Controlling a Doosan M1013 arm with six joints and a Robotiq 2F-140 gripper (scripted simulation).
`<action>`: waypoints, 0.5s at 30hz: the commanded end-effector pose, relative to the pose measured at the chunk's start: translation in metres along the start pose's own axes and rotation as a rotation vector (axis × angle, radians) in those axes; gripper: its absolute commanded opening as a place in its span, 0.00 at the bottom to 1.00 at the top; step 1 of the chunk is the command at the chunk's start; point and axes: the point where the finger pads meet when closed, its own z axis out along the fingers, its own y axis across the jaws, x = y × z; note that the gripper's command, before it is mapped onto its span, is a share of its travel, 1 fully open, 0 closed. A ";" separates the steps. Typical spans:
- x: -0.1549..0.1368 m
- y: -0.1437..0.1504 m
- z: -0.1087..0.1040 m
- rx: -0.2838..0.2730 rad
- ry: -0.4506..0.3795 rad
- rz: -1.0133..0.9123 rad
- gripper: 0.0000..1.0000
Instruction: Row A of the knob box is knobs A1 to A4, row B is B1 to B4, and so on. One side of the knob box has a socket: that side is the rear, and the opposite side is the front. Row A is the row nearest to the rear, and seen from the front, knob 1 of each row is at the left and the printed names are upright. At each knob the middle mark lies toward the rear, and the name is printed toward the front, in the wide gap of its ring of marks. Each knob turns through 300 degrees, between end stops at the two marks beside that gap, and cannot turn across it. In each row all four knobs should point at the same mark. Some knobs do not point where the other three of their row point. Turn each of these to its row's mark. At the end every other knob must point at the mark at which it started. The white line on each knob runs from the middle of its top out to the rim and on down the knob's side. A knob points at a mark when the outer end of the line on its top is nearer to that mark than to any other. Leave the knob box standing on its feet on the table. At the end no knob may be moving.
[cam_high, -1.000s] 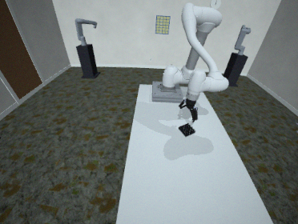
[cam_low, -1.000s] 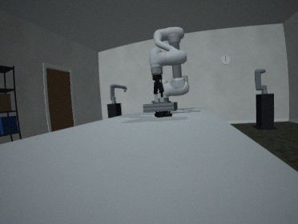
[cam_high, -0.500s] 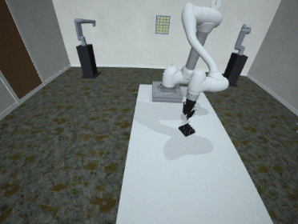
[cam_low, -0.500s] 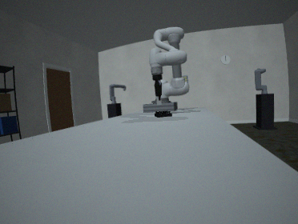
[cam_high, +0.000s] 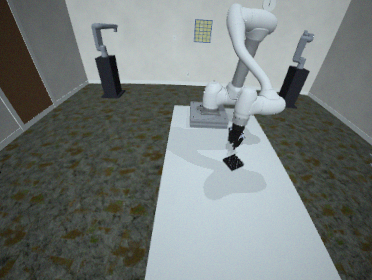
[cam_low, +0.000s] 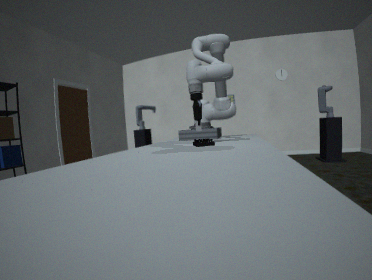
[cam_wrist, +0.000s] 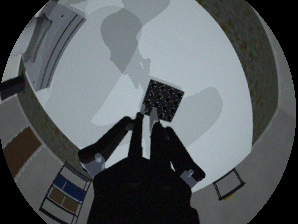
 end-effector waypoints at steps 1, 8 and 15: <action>0.000 0.000 0.000 0.000 0.000 0.000 0.12; 0.000 0.000 0.000 0.000 0.000 0.000 0.12; 0.000 0.000 0.002 0.000 0.000 0.000 0.12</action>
